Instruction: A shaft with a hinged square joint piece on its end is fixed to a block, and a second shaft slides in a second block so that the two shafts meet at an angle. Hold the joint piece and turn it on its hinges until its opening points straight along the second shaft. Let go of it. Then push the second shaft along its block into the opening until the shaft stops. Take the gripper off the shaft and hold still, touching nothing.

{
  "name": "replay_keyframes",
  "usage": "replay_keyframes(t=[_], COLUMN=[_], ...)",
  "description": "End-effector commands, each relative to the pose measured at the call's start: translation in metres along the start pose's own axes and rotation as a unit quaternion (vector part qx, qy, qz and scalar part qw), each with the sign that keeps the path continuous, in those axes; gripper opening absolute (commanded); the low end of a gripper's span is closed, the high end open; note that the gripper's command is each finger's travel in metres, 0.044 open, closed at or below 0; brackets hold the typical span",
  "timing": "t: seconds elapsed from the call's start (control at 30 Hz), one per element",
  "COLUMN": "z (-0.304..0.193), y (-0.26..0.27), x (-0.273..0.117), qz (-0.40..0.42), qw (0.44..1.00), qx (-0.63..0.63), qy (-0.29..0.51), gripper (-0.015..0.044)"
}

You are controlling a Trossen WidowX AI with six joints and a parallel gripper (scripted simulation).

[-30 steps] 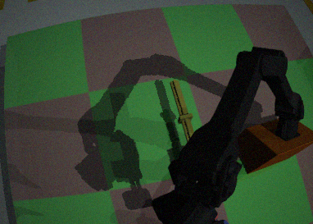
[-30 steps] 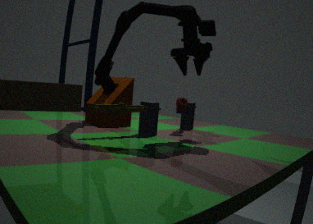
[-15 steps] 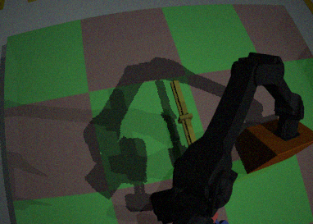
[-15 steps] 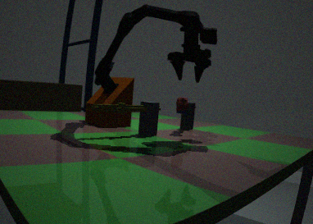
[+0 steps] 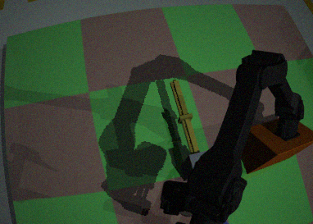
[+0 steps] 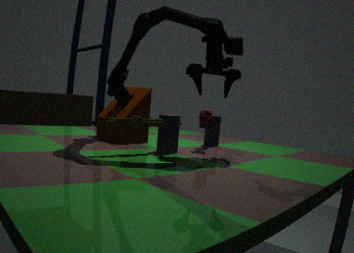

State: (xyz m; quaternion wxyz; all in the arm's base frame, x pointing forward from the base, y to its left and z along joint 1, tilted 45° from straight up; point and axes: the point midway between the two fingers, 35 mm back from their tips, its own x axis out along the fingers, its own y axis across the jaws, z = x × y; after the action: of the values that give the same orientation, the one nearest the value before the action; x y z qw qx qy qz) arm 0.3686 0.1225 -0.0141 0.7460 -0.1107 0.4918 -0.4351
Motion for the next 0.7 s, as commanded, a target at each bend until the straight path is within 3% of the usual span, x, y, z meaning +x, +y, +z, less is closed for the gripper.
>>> replay_keyframes(t=[0.0,0.23,0.67], z=[-0.001,-0.001,-0.011], y=[-0.001,0.000,0.002], x=[0.002,0.005,0.068], qz=[0.000,0.000,-0.001], qw=[0.999,0.999,0.999], qx=[0.046,0.046,0.046], qy=[-0.018,-0.018,-0.019], gripper=[0.0440,0.0440,0.0440])
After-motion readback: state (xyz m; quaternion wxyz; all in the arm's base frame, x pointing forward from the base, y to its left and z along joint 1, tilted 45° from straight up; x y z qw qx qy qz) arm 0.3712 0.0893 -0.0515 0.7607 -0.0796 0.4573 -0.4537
